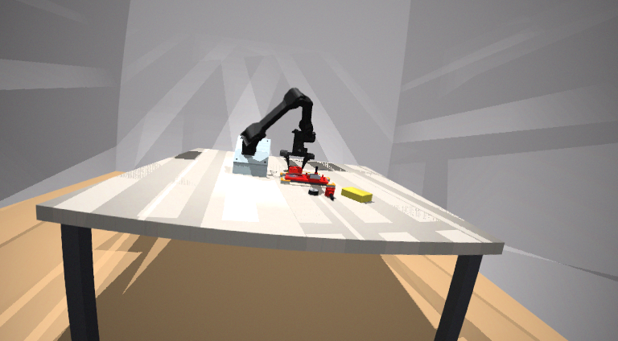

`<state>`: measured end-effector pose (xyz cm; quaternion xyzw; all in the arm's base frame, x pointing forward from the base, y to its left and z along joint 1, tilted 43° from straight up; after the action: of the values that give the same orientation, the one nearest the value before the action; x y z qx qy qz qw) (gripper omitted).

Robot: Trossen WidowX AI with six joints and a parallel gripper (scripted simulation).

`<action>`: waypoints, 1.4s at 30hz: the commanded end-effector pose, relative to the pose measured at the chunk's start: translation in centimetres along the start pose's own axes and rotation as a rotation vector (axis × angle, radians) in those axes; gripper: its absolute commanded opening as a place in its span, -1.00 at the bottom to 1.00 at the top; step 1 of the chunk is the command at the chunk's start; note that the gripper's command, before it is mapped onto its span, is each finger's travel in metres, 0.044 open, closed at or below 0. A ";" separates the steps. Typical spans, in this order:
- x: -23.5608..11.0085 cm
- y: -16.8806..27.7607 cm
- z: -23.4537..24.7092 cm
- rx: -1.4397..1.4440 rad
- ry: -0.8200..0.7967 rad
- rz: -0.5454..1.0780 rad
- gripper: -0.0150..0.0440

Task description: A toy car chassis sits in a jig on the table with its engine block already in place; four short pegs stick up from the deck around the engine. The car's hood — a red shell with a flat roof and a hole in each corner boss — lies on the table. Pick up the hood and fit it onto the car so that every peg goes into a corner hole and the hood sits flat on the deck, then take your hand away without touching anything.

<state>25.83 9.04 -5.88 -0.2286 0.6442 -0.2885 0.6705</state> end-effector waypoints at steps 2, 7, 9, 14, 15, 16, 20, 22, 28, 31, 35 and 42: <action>-1.0 0.1 0.2 0.009 -0.004 0.009 -0.47; -2.4 0.1 0.2 0.009 -0.004 0.009 -0.49; -3.1 0.1 0.2 0.008 -0.004 0.010 -0.49; -4.8 0.1 0.2 0.008 -0.004 0.010 -0.49; -5.1 0.1 0.2 0.008 -0.004 0.011 -0.49; -5.5 0.1 0.2 0.008 -0.004 0.011 -0.49; -6.7 0.1 0.2 0.008 -0.004 0.011 -0.49; -7.3 0.1 0.2 0.008 -0.003 0.011 -0.49; -8.7 0.1 0.2 0.008 -0.003 0.012 -0.49; -9.1 0.1 0.2 0.008 -0.003 0.012 -0.49; -8.7 0.0 0.1 -0.015 0.000 0.002 -0.49; -8.9 -1.3 1.3 -0.143 0.004 0.008 -0.49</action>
<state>26.41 14.23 0.96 -0.2611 0.6630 -0.2547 0.6537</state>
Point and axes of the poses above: the point midway between the two fingers, 35 mm back from their tips, its own x axis out along the fingers, its own z axis across the jaws, y = z × x, the point moved 8 cm from there along -x, back along the fingers, and after that the axes turned 3 degrees about x, right-handed, at the moved point
